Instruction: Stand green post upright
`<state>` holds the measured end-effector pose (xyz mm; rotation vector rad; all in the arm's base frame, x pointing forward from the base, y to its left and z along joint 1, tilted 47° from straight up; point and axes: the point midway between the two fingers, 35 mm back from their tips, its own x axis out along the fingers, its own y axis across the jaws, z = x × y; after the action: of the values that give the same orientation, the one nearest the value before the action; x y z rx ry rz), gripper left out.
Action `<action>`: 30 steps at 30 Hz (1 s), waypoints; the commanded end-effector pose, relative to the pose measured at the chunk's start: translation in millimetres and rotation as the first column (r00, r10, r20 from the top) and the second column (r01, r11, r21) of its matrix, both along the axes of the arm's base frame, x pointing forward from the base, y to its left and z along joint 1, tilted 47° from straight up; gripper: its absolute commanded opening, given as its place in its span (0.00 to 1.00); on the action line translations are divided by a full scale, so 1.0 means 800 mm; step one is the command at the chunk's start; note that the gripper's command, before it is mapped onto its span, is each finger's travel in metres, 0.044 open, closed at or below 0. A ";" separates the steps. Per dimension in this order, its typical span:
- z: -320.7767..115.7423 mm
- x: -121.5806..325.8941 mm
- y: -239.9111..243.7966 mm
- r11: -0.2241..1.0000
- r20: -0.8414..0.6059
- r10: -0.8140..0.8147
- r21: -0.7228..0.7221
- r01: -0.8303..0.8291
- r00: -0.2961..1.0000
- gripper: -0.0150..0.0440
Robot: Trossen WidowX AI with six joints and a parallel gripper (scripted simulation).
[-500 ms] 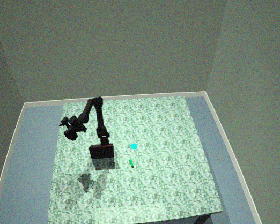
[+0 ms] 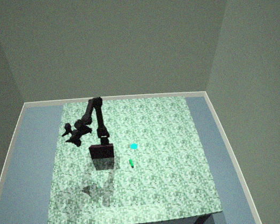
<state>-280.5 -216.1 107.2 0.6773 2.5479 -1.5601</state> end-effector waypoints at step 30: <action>-0.202 0.326 -0.120 0.981 0.795 0.179 -0.187 -0.046 0.580 0.65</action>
<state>-53.0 -317.6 -43.5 0.8274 1.7605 -1.0752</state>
